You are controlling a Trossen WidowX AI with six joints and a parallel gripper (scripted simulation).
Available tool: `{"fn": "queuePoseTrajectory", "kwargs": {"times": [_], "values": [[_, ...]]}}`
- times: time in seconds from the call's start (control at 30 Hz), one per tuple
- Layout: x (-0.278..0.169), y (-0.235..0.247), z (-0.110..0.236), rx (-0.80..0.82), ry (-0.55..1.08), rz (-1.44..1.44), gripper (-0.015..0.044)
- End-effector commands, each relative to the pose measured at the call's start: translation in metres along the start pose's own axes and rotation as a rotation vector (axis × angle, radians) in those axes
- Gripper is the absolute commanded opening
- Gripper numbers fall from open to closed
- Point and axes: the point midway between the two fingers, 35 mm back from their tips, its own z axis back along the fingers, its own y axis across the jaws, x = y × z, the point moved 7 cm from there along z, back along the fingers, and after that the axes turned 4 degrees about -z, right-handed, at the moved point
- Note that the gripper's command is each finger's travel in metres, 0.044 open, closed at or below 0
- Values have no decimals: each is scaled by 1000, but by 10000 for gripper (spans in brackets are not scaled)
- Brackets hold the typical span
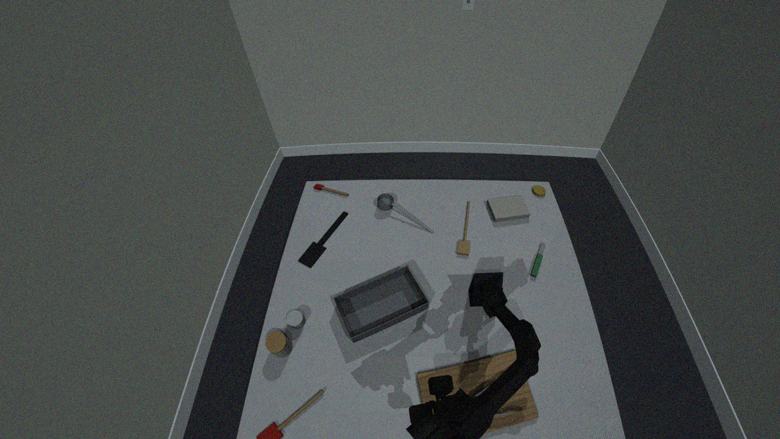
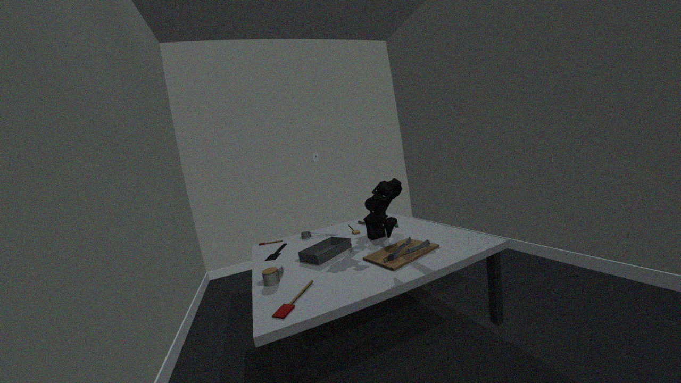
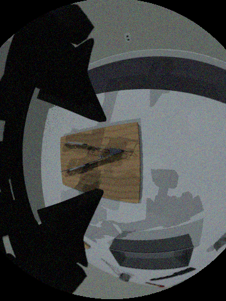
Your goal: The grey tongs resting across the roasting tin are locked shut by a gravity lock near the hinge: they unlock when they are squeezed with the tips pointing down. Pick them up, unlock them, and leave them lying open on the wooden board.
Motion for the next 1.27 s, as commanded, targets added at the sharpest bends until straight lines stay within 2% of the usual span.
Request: {"fn": "queuePoseTrajectory", "kwargs": {"times": [0.0, 0.23, 1.23], "values": [[3, 1, 8, 20, 1, 8, 440], [-9, -9, 40, 78, -91, 5, 440], [-9, -9, 40, 78, -91, 5, 440]]}}
